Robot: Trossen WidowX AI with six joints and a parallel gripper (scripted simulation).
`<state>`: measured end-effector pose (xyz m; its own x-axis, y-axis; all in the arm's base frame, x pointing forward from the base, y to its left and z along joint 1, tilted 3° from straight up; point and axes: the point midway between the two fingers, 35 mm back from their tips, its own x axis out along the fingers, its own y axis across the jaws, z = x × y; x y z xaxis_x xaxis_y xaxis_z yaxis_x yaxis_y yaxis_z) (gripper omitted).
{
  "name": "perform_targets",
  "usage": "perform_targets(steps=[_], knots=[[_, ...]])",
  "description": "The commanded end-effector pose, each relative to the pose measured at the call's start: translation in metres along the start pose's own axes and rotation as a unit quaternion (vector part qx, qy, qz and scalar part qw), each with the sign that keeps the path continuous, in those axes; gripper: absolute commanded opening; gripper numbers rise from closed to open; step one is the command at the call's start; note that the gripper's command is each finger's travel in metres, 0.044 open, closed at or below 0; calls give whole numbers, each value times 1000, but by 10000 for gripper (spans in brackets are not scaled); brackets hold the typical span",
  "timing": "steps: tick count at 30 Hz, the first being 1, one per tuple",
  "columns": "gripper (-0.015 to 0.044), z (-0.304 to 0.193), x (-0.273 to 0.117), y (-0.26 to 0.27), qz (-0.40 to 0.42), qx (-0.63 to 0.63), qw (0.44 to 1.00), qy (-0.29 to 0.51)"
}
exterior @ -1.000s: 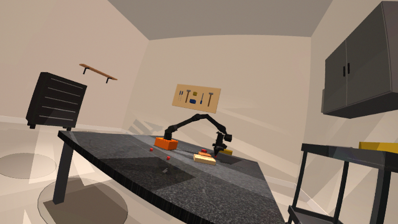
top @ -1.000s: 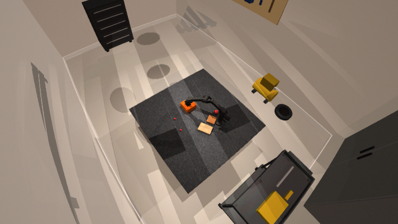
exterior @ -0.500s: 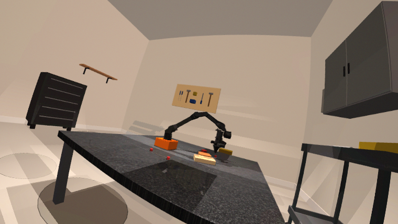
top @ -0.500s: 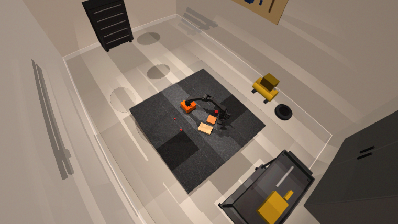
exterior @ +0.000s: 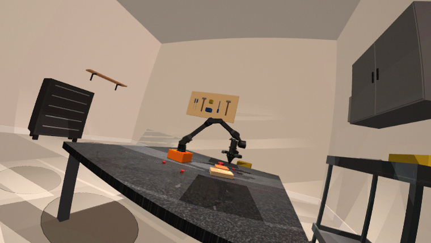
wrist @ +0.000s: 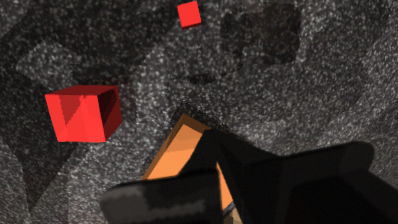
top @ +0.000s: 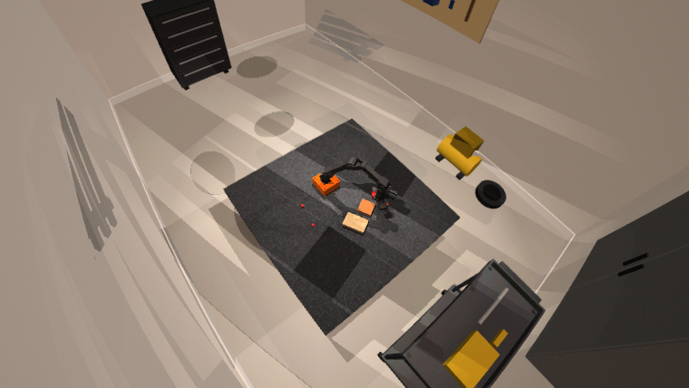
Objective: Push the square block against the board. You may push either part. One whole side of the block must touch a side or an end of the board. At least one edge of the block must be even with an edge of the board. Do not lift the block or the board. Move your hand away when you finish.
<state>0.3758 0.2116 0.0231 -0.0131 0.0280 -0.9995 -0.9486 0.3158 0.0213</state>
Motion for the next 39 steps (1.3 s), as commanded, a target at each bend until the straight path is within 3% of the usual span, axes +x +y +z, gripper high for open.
perform_targets(steps=[1,21,29,34,39], knots=[[0,-1,-3,14,-2,-82,997,-4],[0,-24,1,73,2,-414,910,-3],[0,-25,1,75,2,-425,905,-3],[0,-25,53,75,2,-425,905,-3],[0,-25,56,75,2,-425,905,-3]])
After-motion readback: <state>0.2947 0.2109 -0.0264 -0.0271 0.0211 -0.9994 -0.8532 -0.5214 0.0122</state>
